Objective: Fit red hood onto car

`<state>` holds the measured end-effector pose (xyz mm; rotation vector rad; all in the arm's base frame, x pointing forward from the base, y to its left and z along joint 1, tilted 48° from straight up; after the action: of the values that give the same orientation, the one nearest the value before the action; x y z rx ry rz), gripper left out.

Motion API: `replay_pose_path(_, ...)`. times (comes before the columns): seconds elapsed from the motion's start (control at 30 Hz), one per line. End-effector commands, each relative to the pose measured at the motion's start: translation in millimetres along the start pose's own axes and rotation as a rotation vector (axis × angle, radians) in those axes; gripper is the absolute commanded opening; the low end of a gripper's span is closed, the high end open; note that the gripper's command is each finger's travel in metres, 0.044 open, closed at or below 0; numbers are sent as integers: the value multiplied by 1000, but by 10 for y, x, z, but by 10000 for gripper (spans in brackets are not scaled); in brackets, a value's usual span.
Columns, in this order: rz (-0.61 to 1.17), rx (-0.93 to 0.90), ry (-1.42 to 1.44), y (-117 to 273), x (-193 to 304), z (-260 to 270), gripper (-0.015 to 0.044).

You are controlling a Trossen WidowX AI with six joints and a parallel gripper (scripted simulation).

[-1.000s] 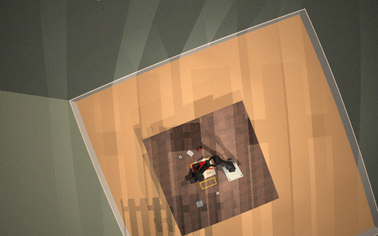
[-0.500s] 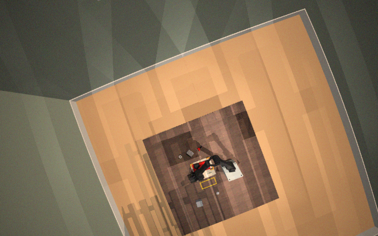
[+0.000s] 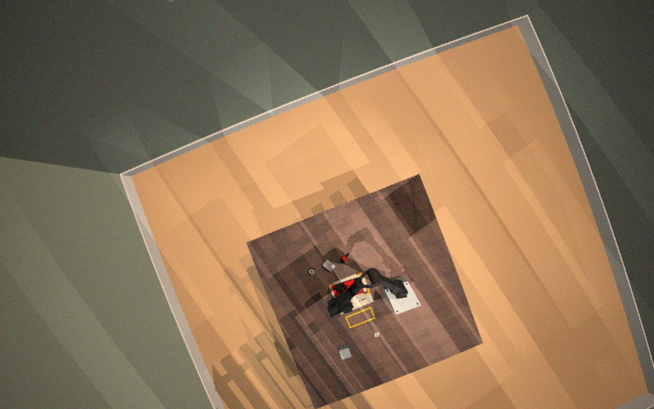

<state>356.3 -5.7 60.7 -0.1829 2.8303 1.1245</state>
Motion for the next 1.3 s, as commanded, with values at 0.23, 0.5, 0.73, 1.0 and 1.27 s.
replay_pose_path(0.23,0,0,0,-11,0,-1,26)
replay_pose_path(0.5,0,0,0,-11,0,-1,236)
replay_pose_path(0.73,0,0,0,-11,0,-1,420)
replay_pose_path(1.0,1,-1,0,233,-18,17,440)
replay_pose_path(1.27,0,7,0,715,-1,18,440)
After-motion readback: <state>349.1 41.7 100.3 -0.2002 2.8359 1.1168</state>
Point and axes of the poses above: the point midway between the two fingers, 35 mm back from their tips, its own y axis back along the fingers, its own z axis across the jaws, x = y × z, the point moved 5 cm from there along y, back along the fingers, and after that the axes turned 6 degrees about -y, right-handed, at the moved point
